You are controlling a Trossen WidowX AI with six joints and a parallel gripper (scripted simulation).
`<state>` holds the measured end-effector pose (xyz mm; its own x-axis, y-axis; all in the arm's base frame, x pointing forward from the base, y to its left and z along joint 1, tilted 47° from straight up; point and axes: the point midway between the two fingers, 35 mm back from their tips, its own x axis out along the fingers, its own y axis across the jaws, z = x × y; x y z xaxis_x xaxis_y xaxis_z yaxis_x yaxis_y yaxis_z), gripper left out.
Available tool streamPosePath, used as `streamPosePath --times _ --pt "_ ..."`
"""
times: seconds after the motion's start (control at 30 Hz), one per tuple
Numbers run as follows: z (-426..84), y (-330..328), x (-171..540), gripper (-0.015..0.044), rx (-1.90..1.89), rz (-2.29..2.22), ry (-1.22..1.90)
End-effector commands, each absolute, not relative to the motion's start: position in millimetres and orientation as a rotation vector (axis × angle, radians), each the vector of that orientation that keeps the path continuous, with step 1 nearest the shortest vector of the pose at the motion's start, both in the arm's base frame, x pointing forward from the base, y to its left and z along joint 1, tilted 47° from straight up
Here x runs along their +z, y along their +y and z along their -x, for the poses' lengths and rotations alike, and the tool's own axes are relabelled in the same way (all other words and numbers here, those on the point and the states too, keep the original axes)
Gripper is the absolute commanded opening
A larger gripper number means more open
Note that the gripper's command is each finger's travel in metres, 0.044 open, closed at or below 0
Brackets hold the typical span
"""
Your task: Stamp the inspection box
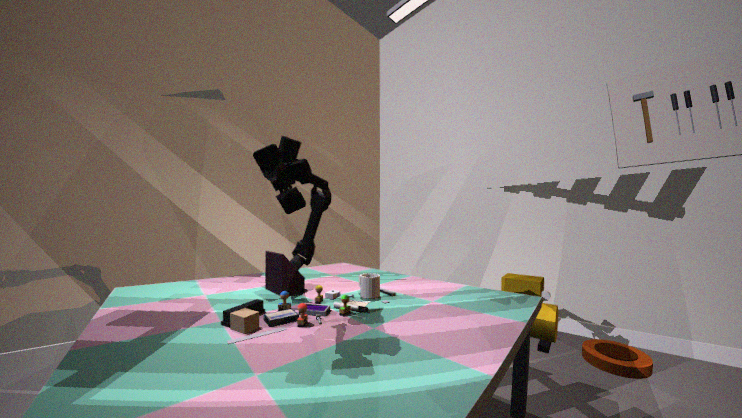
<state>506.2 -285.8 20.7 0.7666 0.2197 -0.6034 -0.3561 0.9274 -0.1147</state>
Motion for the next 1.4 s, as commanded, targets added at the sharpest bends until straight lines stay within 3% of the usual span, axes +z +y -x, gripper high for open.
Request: streamPosePath --times 0.0,0.27,0.6,1.37 --pt "-505.4 -225.4 9.2 0.0214 0.419 0.078 0.73" --pt "-476.8 -89.0 -0.8 0.0214 0.626 -0.213 1.037" --pt "-391.3 54.6 17.9 0.0214 0.785 -0.481 1.543" --pt "-382.7 74.8 4.3 0.0214 0.788 -0.493 1.579"
